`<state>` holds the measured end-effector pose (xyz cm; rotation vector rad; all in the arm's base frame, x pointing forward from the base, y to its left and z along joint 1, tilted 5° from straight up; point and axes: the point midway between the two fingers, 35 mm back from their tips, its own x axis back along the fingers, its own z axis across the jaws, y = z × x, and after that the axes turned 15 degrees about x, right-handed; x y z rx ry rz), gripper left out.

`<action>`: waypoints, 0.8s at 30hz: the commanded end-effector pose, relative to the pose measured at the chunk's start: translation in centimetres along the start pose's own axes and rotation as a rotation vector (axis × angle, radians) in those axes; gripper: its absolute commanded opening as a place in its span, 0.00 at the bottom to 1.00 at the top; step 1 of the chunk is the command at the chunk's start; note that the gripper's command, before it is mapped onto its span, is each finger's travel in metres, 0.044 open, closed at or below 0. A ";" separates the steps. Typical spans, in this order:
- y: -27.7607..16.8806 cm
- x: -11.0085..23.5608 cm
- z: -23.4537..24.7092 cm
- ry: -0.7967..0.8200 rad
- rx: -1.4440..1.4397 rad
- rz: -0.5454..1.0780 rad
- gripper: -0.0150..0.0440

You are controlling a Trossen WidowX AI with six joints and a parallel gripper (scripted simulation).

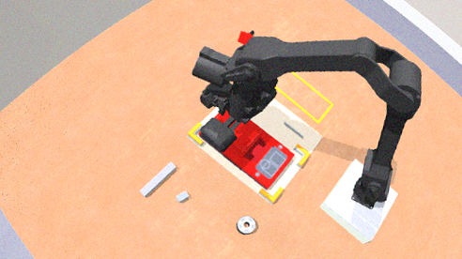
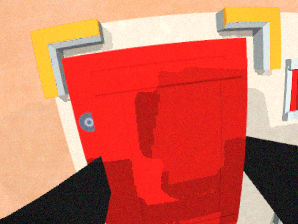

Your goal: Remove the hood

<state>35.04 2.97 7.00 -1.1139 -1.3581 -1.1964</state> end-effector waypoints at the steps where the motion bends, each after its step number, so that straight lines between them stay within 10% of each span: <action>1: 0.0 0.3 0.0 0.000 0.000 -0.001 0.32; 24: 0.0 1.8 0.0 0.000 0.000 -0.001 0.25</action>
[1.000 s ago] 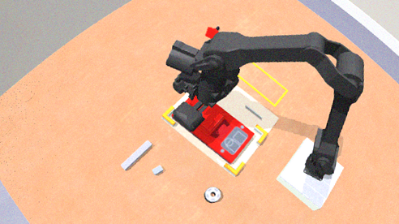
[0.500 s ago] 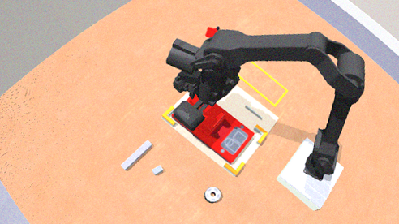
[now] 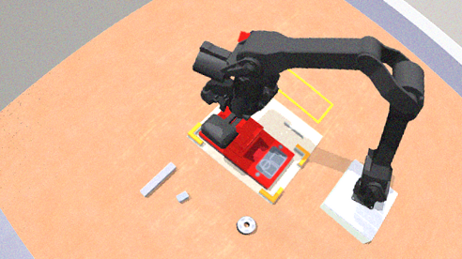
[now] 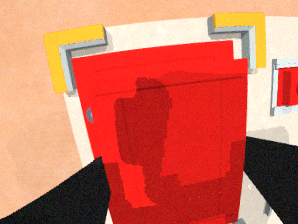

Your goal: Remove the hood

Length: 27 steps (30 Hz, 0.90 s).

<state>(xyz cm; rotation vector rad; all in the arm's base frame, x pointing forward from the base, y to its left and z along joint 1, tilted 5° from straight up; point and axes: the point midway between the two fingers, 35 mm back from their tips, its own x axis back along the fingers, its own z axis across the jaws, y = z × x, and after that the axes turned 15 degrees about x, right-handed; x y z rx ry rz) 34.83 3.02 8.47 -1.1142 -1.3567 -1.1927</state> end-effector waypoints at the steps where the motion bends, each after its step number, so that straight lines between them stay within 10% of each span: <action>1: 0.1 0.4 0.0 0.000 -0.002 -0.004 0.25; 27: 0.1 4.9 -0.1 0.001 0.002 -0.001 0.25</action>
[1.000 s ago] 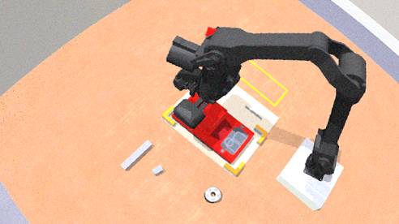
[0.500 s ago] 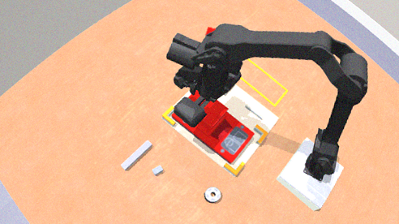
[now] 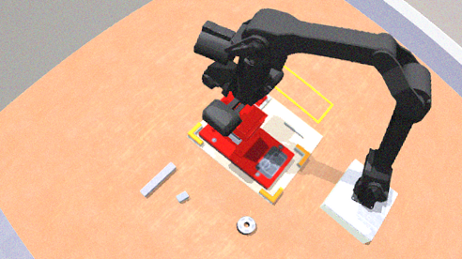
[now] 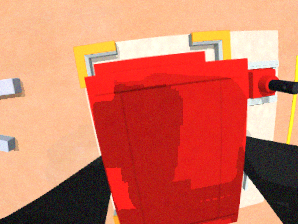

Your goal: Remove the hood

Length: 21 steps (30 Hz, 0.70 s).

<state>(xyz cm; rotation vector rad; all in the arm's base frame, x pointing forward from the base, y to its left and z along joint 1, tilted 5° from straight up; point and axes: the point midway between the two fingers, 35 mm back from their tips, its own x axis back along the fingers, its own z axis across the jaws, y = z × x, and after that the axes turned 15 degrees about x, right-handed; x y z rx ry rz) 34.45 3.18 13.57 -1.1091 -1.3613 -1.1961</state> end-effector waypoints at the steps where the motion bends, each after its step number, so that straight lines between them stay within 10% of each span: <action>1: -0.1 -0.3 -0.3 0.000 0.000 0.005 0.25; 21: -2.9 0.0 -10.5 -0.006 -0.001 0.011 0.25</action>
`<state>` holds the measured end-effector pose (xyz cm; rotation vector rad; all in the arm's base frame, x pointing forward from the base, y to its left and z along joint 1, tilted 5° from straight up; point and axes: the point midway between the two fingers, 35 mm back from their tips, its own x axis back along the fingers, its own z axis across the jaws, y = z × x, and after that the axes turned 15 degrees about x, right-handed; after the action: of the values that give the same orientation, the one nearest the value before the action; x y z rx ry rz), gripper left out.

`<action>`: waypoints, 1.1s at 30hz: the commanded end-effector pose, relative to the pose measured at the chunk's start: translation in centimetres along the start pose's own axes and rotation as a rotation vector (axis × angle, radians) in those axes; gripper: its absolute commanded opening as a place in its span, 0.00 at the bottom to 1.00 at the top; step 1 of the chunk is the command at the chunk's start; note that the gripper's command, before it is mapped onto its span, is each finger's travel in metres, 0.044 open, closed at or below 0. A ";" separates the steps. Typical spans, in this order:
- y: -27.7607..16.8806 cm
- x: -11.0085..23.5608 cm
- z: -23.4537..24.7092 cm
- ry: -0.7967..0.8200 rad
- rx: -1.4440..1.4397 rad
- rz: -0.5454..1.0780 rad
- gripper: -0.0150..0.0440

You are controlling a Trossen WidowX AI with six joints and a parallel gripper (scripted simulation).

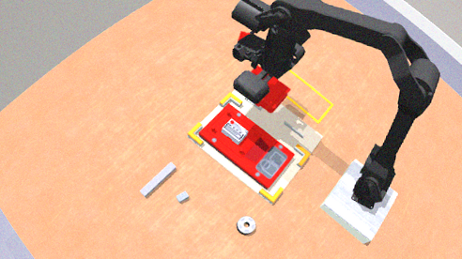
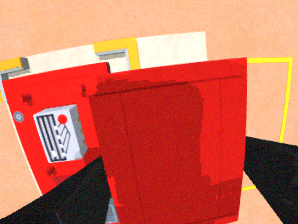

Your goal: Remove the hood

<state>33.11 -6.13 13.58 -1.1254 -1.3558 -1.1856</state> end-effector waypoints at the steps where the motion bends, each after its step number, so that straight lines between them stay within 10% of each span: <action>1: -0.9 0.1 -1.8 0.002 0.003 -0.003 0.25; 33: -8.3 0.4 -11.9 -0.010 0.002 -0.003 0.25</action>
<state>25.99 -18.71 13.99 -1.1373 -1.3634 -1.1825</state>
